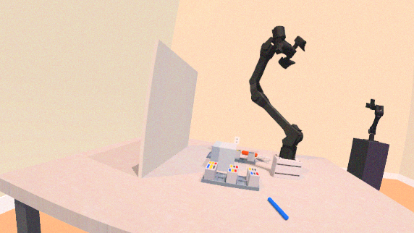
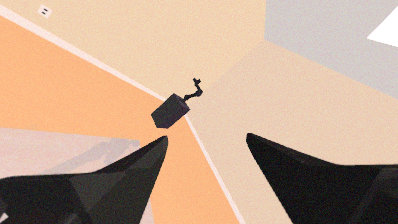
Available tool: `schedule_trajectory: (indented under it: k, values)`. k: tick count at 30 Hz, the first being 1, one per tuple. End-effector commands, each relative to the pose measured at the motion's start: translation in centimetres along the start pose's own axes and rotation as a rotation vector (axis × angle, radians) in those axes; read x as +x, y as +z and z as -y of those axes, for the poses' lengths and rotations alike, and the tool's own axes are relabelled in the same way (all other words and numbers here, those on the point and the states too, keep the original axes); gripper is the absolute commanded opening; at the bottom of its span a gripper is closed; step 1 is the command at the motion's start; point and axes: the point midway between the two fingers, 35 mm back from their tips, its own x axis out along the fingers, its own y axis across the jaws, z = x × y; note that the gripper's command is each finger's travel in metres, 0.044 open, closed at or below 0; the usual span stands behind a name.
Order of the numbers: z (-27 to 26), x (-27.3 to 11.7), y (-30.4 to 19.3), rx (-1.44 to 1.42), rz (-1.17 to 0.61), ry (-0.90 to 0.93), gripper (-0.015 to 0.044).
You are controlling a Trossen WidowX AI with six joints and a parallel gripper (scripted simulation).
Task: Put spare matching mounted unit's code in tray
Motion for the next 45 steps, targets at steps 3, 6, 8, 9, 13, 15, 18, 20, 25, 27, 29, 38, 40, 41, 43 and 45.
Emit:
schedule_trajectory:
  k: [3, 6, 8, 9, 13, 15, 18, 20, 25, 27, 29, 38, 40, 41, 43, 45]
  values:
    - [0.0, 0.0, 0.0, 0.0, 0.0, 0.0, 0.044]
    - [0.0, 0.0, 0.0, 0.0, 0.0, 0.0, 0.044]
    - [0.5, 0.2, -0.6, 0.03, -0.019, -0.015, 0.044]
    - [1.0, 0.5, -1.3, 0.067, -0.043, -0.036, 0.044]
    - [4.5, 1.5, -5.2, 0.193, -0.18, -0.16, 0.044]
    - [6.3, 1.6, -7.2, 0.245, -0.249, -0.228, 0.044]
    - [9.1, 1.1, -10.7, 0.331, -0.36, -0.347, 0.044]
    - [10.9, 0.3, -13.1, 0.391, -0.437, -0.437, 0.044]
    - [14.6, -3.5, -18.7, 0.541, -0.614, -0.672, 0.044]
    - [15.7, -5.6, -20.9, 0.6, -0.683, -0.771, 0.044]
    - [16.5, -8.2, -22.9, 0.66, -0.752, -0.875, 0.044]
    - [16.3, -21.8, -29.0, 0.92, -1.016, -1.357, 0.044]
    - [15.6, -24.9, -29.5, 0.968, -1.059, -1.464, 0.044]
    - [15.1, -26.5, -29.6, 0.993, -1.078, -1.518, 0.044]
    - [13.9, -29.5, -29.7, 1.042, -1.114, -1.627, 0.044]
    - [12.4, -32.4, -29.6, 1.09, -1.145, -1.737, 0.044]
